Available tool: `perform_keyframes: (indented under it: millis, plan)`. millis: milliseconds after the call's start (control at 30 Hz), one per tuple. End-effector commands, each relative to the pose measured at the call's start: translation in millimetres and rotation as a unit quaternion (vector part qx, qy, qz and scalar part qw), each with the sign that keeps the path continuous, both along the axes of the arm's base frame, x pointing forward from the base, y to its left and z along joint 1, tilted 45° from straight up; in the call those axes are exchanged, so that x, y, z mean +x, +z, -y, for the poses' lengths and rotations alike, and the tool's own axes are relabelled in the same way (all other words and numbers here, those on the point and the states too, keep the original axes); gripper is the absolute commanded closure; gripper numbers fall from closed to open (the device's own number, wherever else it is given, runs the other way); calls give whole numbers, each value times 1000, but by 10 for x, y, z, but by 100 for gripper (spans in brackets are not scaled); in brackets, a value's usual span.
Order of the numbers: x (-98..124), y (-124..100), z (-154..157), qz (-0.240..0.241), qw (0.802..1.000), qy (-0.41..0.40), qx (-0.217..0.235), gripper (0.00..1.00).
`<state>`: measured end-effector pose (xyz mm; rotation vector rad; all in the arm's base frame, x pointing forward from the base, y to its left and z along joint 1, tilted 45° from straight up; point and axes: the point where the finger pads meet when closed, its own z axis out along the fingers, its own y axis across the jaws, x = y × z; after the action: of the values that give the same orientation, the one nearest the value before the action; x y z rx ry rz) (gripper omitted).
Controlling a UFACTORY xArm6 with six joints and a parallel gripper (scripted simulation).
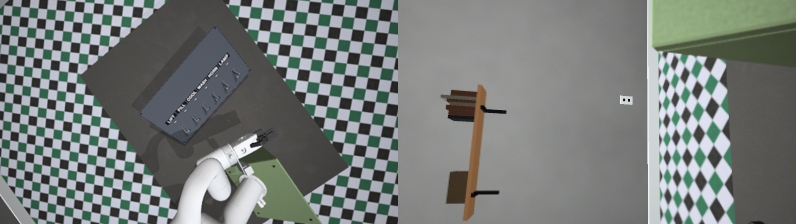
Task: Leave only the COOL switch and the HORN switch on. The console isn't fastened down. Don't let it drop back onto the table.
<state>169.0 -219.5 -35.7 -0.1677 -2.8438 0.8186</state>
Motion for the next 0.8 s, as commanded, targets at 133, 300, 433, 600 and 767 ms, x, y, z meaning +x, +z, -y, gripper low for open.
perform_keyframes:
  millis: [133,300,433,600,767]
  plan:
    - [181,138,126,46,996,-72,-35,0]
    - [322,253,201,85,986,-131,-60,0]
    - [573,473,290,158,953,-238,-99,0]
    - [881,765,313,240,894,-357,-129,0]
    - [1051,933,278,296,833,-443,-146,0]
